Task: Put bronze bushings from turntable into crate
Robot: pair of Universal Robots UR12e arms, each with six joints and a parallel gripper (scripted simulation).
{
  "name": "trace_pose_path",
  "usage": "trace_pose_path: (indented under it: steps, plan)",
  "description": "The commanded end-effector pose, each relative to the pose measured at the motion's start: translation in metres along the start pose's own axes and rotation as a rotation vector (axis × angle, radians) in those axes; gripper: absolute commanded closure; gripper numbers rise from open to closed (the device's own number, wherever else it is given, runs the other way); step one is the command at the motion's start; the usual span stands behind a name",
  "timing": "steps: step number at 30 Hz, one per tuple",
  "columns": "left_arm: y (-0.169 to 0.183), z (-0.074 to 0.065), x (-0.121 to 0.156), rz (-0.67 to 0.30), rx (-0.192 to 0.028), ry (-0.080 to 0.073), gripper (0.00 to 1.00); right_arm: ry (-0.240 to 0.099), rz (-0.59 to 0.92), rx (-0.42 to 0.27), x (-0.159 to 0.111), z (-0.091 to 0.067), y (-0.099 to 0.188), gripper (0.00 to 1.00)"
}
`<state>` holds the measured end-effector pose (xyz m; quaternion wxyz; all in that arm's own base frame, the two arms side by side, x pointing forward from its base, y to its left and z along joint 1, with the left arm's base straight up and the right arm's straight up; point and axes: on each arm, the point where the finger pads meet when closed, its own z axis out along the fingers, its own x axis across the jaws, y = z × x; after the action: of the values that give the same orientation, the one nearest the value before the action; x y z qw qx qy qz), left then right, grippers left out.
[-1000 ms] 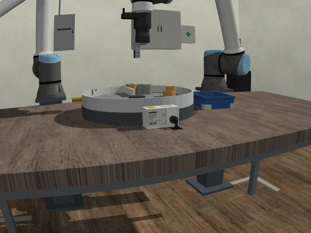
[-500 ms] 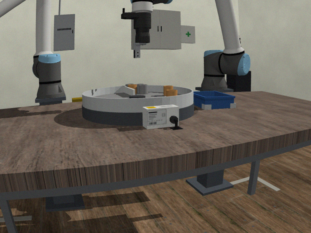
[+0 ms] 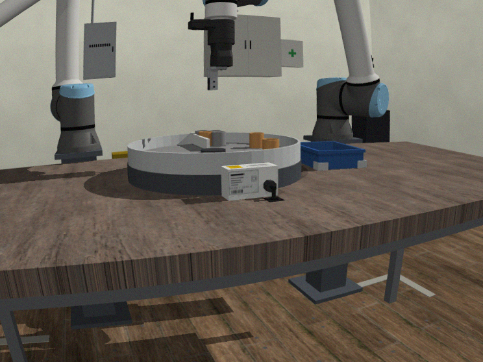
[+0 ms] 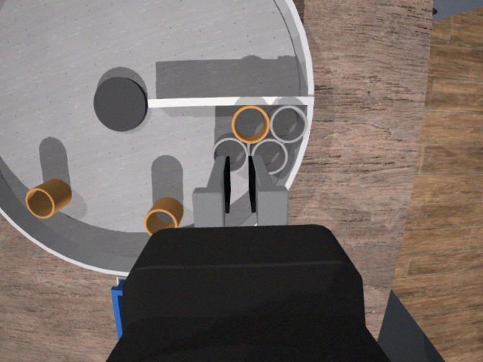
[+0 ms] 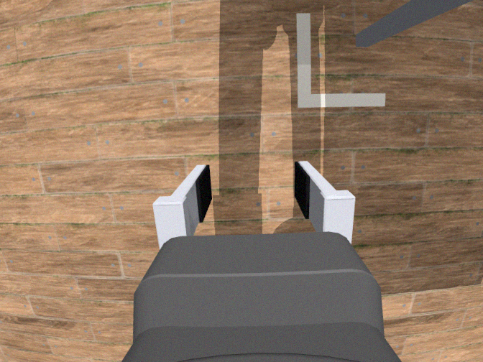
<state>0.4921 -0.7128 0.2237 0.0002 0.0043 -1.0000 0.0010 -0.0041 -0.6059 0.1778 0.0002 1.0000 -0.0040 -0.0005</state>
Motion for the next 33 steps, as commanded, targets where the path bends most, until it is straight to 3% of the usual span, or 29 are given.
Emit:
trace_pose_path:
  steps: [1, 33]
  plan:
    - [-0.0015, -0.0032, 0.0004, 0.002, 0.004, -0.001, 0.64, 0.001, 0.000, 0.000, -0.0010, 0.0007, -0.0019, 0.00]
    - [-0.0015, -0.0032, 0.0004, 0.002, 0.004, -0.001, 0.64, 0.001, 0.000, 0.000, -0.0010, 0.0007, -0.0019, 0.00]
